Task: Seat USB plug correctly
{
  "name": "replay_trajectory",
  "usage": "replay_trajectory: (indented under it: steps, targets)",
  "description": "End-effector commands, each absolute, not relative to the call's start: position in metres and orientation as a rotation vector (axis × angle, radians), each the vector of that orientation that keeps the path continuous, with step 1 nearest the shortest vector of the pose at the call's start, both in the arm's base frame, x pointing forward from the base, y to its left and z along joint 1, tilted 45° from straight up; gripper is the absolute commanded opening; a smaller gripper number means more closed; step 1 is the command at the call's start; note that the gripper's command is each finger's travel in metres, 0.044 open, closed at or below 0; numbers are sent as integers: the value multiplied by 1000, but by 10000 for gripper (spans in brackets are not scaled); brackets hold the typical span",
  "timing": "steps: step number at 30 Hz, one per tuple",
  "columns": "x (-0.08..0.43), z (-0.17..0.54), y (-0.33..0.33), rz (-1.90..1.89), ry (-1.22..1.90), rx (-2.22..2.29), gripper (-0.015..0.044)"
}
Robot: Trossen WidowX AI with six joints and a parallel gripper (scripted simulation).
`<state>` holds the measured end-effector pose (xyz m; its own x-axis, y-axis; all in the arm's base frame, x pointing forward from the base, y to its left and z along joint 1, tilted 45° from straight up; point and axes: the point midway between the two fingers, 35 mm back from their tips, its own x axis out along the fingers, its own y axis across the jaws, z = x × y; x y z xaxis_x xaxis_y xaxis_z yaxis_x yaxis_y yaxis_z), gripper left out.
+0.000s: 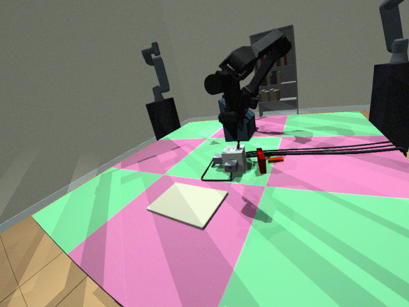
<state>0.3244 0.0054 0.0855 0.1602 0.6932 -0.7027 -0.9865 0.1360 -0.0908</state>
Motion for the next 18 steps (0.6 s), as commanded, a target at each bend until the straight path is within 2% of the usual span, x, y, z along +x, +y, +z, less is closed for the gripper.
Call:
replay_trajectory:
  steps: [1,18]
  targets:
    - [313,82,2,1361,559,-670,440]
    - [314,75,9,1361,559,-669,440]
